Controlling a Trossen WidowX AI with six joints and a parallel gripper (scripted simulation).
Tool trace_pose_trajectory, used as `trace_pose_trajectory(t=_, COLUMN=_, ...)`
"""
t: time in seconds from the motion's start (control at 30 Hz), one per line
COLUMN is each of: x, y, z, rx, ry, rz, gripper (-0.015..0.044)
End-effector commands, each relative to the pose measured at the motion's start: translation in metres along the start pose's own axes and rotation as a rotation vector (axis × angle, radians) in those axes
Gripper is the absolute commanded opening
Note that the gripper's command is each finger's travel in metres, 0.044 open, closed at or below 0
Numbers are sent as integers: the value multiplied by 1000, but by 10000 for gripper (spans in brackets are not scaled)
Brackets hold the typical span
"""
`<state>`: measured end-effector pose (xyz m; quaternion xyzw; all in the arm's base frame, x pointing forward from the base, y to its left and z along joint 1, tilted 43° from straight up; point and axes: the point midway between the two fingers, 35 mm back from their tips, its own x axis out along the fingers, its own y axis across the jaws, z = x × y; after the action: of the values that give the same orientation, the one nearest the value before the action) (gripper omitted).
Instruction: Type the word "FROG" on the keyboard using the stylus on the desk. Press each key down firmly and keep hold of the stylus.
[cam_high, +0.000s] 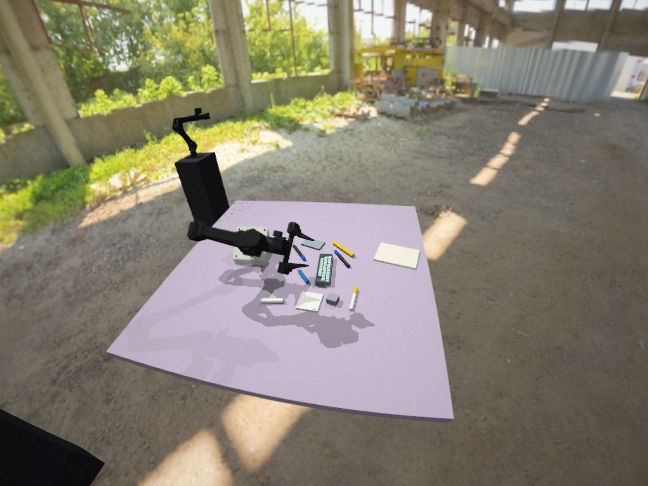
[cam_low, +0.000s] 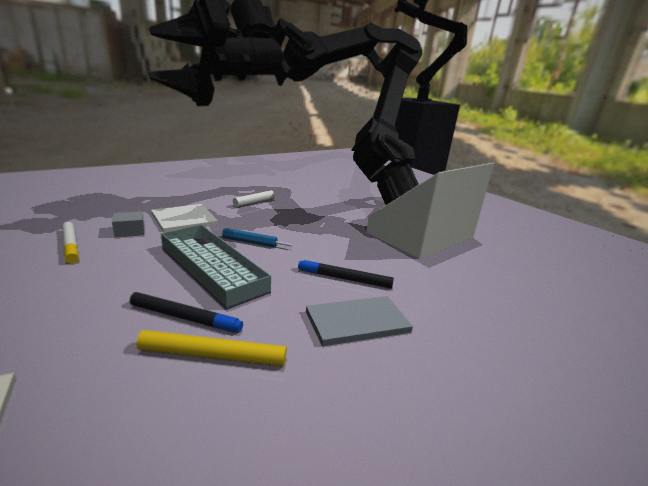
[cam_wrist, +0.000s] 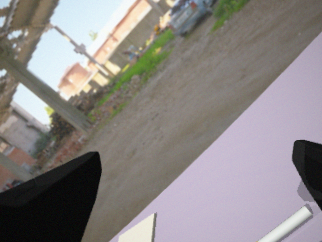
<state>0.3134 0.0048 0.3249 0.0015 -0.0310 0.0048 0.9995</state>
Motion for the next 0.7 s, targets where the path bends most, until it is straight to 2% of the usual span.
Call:
trace_pose_trajectory(t=0.0, x=1, y=0, z=-1, rx=1, ry=6, rz=-1, gripper=414)
trace_pose_trajectory(t=0.13, x=19, y=3, z=-28, rx=10, ry=138, rz=-28, gripper=309)
trace_pose_trajectory(t=0.3, x=50, y=15, z=-97, rx=-5, ry=461, rz=-93, gripper=177)
trace_pose_trajectory(t=0.5, x=59, y=34, z=-180, rx=-94, ry=837, rz=-179, gripper=20)
trace_pose_trajectory(t=0.53, x=58, y=37, z=-192, rx=-119, ry=895, rz=-195, gripper=0)
trace_pose_trajectory(t=0.67, x=50, y=47, z=-240, rx=-249, ry=1111, rz=-263, gripper=0)
